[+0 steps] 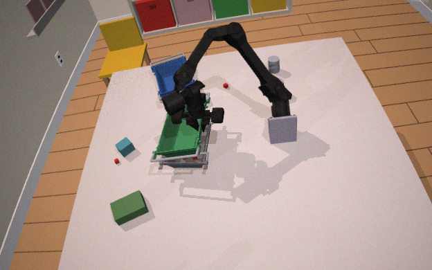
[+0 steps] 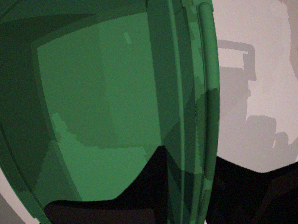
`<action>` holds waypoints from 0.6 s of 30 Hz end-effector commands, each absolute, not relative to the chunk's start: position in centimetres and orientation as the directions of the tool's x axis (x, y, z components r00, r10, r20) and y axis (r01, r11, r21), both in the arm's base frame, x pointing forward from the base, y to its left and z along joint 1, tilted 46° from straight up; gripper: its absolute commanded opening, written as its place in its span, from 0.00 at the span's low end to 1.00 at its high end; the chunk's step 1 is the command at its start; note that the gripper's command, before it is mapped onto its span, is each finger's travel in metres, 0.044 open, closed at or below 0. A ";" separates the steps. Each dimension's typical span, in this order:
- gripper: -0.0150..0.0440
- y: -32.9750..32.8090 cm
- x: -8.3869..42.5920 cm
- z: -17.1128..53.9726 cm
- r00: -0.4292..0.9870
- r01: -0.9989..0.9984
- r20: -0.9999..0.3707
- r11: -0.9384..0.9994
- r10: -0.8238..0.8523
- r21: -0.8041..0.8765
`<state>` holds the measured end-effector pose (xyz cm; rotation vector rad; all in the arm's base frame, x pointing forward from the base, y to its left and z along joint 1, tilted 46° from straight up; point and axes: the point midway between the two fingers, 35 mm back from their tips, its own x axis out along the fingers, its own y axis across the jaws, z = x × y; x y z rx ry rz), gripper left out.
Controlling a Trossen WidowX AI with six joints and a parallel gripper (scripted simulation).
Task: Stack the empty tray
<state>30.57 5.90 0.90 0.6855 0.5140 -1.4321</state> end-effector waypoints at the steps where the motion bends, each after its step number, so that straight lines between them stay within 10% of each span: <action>1: 0.25 5.5 30.3 0.7 0.066 0.995 -0.696 -0.008 -0.715 0.102; 18: 0.25 4.9 30.1 0.1 0.066 0.995 -0.696 -0.008 -0.715 0.102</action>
